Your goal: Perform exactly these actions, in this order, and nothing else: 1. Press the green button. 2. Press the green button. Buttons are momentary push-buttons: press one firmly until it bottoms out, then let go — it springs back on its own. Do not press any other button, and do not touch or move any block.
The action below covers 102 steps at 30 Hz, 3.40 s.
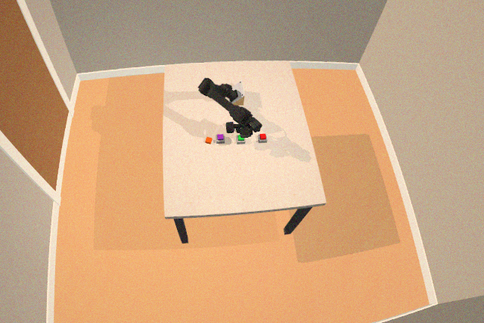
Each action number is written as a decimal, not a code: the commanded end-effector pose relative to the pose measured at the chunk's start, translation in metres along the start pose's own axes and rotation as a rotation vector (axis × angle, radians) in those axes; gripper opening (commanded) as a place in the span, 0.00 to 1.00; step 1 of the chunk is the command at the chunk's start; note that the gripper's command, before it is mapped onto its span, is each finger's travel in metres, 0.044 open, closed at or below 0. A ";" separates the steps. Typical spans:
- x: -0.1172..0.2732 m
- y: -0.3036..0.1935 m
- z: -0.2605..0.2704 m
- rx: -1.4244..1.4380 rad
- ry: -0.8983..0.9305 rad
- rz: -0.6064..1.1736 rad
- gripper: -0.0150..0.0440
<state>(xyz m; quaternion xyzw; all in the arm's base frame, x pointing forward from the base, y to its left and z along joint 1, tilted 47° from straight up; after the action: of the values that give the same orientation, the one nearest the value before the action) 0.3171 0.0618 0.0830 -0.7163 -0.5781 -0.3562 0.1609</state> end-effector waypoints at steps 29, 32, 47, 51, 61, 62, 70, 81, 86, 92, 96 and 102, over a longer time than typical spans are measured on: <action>-0.033 0.000 -0.002 0.003 -0.003 -0.007 0.29; -0.033 0.000 -0.002 0.003 -0.003 -0.007 0.29; 0.002 0.000 -0.001 0.003 -0.002 -0.006 0.29; -0.004 0.000 -0.001 0.003 -0.002 -0.006 0.29; -0.020 0.001 -0.001 0.003 -0.002 -0.007 0.29; -0.021 0.001 -0.001 0.003 -0.002 -0.007 0.29; -0.033 0.000 -0.002 0.003 -0.003 -0.007 0.29; -0.033 0.000 -0.002 0.003 -0.003 -0.007 0.29; -0.033 0.000 -0.002 0.003 -0.003 -0.007 0.29; 0.002 0.000 -0.001 0.003 -0.002 -0.006 0.29; 0.003 -0.001 0.001 0.004 0.000 -0.007 0.33; 0.041 -0.038 0.090 0.026 0.033 -0.016 0.60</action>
<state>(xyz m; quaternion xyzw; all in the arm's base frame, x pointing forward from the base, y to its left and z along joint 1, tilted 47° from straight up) 0.3234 0.1133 0.0659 -0.7072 -0.5796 -0.3701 0.1643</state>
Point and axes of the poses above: the point midway between the two fingers, 35 mm back from their tips, its own x axis back along the fingers, its own z axis across the jaws, y = z × x, the point moved 7 cm from there along x, back along the fingers, and after that the axes turned 13 degrees about -x, right-handed, at the moved point
